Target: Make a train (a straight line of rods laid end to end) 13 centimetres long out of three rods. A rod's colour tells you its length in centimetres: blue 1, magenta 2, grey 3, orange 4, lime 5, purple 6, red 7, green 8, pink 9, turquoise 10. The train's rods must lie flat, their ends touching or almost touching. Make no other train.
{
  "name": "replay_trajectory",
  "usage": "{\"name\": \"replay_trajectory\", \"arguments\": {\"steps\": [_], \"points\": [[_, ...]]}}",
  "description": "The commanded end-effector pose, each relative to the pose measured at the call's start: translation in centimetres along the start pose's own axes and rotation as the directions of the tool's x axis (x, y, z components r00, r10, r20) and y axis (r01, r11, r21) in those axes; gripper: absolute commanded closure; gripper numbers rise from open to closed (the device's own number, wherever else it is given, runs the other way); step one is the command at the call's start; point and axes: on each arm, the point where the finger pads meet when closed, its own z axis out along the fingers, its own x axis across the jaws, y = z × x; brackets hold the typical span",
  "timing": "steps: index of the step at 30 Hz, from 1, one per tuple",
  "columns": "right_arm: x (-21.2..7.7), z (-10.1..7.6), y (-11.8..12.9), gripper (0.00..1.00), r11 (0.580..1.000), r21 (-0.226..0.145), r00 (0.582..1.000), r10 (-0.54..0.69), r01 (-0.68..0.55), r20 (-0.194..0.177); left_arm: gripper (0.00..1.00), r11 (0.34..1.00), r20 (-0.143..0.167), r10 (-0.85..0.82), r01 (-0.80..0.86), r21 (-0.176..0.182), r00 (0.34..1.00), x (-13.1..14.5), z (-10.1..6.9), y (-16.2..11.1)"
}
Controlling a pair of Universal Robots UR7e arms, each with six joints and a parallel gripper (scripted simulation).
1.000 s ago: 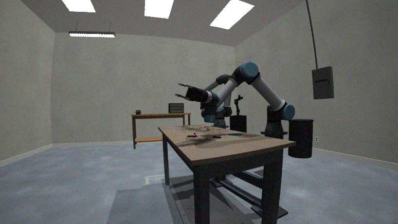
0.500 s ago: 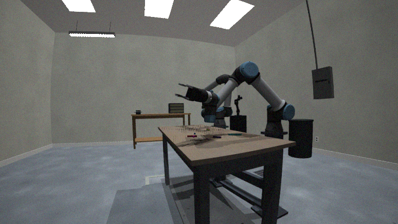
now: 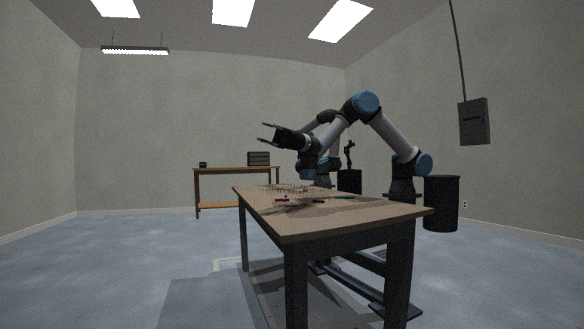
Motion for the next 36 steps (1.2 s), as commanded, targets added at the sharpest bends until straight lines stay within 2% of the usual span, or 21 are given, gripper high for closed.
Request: {"name": "replay_trajectory", "arguments": {"steps": [1,28,36], "points": [[-0.35,-0.19,0.13,0.00,1.000,-0.003,1.000,0.030,-0.030,0.008,0.00,1.000,0.001,-0.001,0.001,0.000,1.000,-0.11,0.00,-0.04],[-0.84,-0.38,0.26,0.00,0.997,-0.006,0.997,0.071,-0.070,0.019,0.00,1.000,0.001,-0.002,0.002,0.001,1.000,-0.10,-0.01,-0.06],[-0.84,-0.38,0.26,0.00,0.997,-0.006,0.997,0.071,-0.070,0.019,0.00,1.000,-0.013,-0.012,0.012,0.011,1.000,0.20,-0.24,-0.80]]}}
